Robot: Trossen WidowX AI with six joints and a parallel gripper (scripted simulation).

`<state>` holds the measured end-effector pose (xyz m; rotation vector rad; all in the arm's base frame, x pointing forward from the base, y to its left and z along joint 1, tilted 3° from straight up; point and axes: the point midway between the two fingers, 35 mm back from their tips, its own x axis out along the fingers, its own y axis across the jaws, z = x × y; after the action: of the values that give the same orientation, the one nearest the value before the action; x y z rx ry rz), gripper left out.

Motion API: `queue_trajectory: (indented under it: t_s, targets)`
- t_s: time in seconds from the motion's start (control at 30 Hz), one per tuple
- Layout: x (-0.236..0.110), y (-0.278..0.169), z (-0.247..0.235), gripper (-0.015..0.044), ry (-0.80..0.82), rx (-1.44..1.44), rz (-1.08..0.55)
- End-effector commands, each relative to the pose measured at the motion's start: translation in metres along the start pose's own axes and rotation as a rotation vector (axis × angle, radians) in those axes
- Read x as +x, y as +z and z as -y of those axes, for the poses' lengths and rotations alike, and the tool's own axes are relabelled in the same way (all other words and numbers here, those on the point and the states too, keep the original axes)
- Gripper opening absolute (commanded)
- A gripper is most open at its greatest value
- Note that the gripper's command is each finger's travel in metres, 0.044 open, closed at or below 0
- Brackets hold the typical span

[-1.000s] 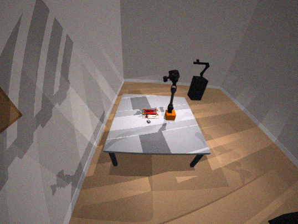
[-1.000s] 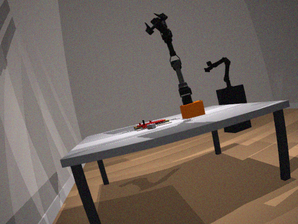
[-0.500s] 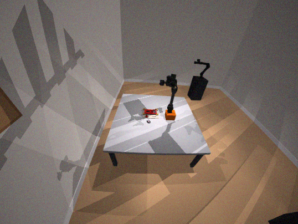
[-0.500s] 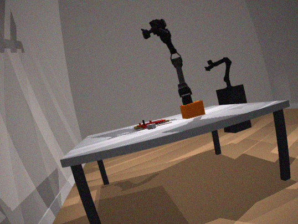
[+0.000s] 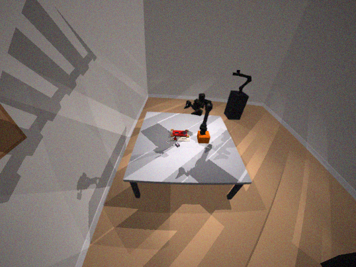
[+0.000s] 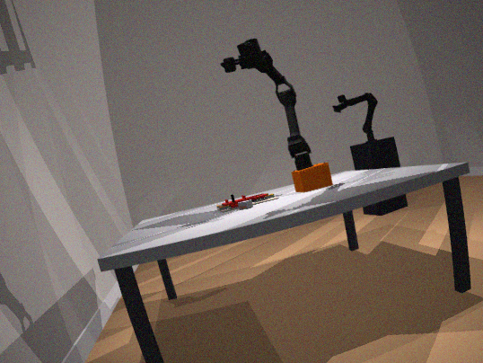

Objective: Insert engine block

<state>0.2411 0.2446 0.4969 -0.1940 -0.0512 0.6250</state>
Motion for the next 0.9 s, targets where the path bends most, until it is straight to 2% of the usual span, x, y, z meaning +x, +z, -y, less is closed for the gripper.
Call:
queue_trajectory:
  t_s: [0.0, 0.43, 0.87]
  targets:
    - [0.018, -0.029, 0.001, 0.044, 0.0, -0.103, -0.093]
    - [0.054, -0.115, 0.014, 0.044, 0.05, -0.42, -0.369]
    - [0.068, -0.207, 0.033, 0.044, 0.209, -0.715, -0.648]
